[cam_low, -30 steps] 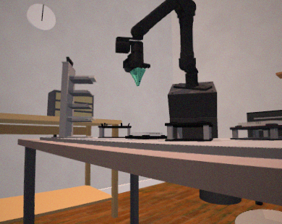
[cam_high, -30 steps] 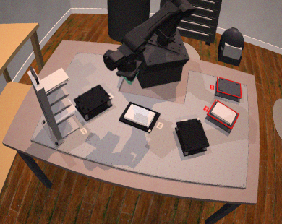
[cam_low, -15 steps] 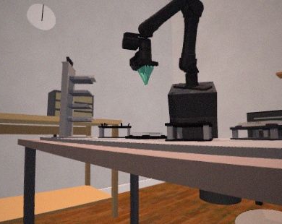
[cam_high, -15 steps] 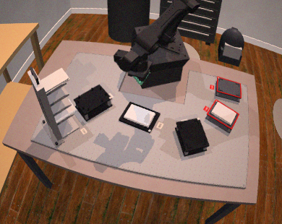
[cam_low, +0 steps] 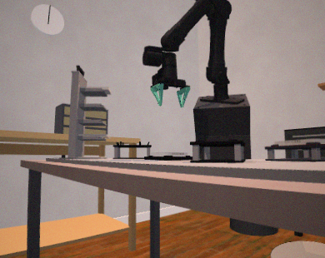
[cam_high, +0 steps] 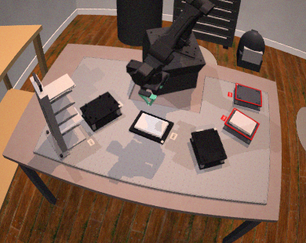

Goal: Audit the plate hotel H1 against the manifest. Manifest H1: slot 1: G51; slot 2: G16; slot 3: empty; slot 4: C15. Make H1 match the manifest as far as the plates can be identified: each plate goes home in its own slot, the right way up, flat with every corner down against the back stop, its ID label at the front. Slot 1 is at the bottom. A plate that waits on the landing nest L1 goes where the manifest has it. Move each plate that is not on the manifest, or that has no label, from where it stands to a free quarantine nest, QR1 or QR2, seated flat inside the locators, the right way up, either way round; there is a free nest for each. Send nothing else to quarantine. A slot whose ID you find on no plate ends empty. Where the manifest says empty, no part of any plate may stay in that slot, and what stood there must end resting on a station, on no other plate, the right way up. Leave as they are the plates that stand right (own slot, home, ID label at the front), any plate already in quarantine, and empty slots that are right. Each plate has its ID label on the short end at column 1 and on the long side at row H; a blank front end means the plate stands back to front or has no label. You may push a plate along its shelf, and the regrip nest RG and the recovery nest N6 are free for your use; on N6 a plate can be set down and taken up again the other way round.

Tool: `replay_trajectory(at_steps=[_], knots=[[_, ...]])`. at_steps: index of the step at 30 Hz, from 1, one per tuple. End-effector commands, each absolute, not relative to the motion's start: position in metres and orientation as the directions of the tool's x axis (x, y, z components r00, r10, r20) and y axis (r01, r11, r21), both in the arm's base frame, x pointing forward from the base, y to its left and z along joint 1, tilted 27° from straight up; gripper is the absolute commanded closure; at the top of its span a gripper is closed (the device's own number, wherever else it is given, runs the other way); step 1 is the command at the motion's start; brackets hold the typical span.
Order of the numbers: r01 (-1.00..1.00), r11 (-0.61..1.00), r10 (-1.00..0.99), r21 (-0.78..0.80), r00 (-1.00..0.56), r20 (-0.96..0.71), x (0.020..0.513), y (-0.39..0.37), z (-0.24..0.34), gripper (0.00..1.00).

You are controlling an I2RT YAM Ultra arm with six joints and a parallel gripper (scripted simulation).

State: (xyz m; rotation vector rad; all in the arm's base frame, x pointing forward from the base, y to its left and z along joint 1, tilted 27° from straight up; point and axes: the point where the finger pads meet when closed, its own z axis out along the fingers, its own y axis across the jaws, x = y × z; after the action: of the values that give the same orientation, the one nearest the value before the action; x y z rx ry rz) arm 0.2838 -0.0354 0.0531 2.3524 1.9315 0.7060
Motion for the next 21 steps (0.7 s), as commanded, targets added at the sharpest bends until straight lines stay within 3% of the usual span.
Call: replay_trajectory(at_steps=[1,21], knots=[[0.908,-0.248,0.94,0.339,0.141,0.309,0.297,-0.042,0.052,0.0],[0.908,-0.248,0.94,0.339,0.141,0.31,0.32,-0.028,0.001,0.0]])
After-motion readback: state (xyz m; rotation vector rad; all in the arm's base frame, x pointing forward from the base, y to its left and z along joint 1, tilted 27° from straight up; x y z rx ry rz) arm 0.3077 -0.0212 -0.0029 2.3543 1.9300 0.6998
